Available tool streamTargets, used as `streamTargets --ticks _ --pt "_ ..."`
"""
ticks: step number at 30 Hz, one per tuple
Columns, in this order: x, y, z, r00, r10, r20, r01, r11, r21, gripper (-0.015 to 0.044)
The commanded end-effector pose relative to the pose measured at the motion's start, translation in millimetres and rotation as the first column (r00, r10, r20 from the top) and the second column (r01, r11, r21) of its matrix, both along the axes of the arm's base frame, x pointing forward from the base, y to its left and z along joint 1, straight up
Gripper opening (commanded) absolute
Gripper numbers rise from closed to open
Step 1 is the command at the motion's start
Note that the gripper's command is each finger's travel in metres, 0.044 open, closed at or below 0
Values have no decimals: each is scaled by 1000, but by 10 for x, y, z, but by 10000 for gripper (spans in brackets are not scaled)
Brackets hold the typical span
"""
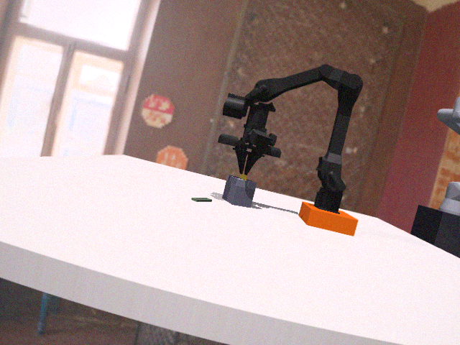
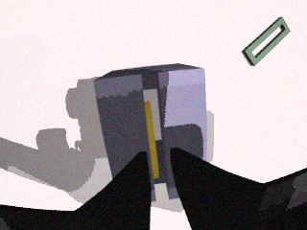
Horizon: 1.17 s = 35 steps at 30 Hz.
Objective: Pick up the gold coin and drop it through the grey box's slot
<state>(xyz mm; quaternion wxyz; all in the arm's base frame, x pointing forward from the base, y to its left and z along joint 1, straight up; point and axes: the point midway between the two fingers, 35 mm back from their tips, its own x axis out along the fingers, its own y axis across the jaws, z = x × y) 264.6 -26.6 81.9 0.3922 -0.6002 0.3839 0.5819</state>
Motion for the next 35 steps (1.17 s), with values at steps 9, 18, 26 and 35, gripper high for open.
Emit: streamTargets --ticks 9,18,26,35 --pt "1 0 3 1000 0 1 0 1000 0 161" --pt "-5 1 180 1000 0 0 0 1000 0 371" --pt "-62 7 609 1000 0 -9 0 1000 1 440" --pt "-62 7 609 1000 0 -9 0 1000 1 440"
